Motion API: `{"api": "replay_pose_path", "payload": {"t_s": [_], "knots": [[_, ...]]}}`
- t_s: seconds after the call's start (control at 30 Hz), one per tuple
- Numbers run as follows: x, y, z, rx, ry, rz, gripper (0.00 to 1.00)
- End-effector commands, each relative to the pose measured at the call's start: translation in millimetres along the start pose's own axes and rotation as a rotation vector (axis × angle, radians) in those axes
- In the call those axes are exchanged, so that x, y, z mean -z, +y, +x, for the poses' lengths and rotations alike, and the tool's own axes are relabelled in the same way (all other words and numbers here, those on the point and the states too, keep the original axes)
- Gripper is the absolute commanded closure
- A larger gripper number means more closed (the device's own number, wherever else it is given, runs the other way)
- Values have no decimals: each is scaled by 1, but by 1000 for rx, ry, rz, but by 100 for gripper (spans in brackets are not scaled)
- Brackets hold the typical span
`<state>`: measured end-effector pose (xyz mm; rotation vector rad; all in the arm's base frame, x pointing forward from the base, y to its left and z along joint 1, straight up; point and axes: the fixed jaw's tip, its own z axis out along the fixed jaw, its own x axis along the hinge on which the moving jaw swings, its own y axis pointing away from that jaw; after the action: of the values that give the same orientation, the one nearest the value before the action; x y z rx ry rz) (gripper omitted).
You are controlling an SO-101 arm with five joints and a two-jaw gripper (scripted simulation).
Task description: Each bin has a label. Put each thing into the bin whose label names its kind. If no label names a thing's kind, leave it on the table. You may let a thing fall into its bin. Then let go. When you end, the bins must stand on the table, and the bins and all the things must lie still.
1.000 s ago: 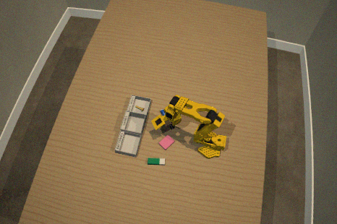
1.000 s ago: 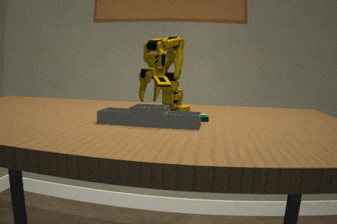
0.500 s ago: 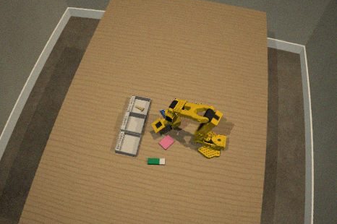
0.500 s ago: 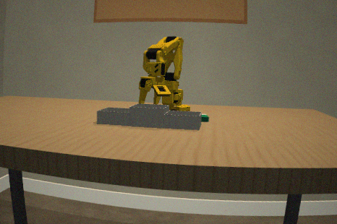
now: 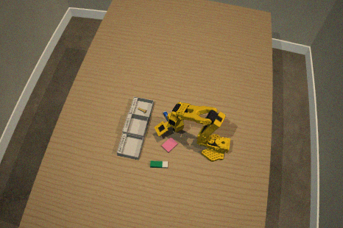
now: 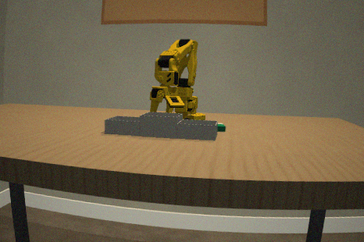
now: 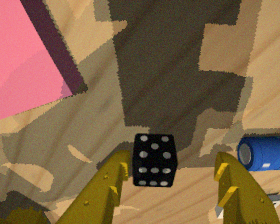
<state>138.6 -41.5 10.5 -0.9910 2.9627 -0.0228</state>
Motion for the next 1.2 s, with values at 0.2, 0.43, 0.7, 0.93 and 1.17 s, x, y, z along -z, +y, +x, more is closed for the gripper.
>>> {"api": "replay_pose_path", "payload": {"t_s": [0.2, 0.43, 0.7, 0.93, 1.17], "knots": [[-2, 2, -1, 19, 6, -11, 77], [-2, 2, -1, 19, 6, -11, 77], [-2, 2, -1, 18, 6, -11, 78], [-2, 2, -1, 18, 6, -11, 80], [-2, 2, -1, 18, 6, -11, 83]]}}
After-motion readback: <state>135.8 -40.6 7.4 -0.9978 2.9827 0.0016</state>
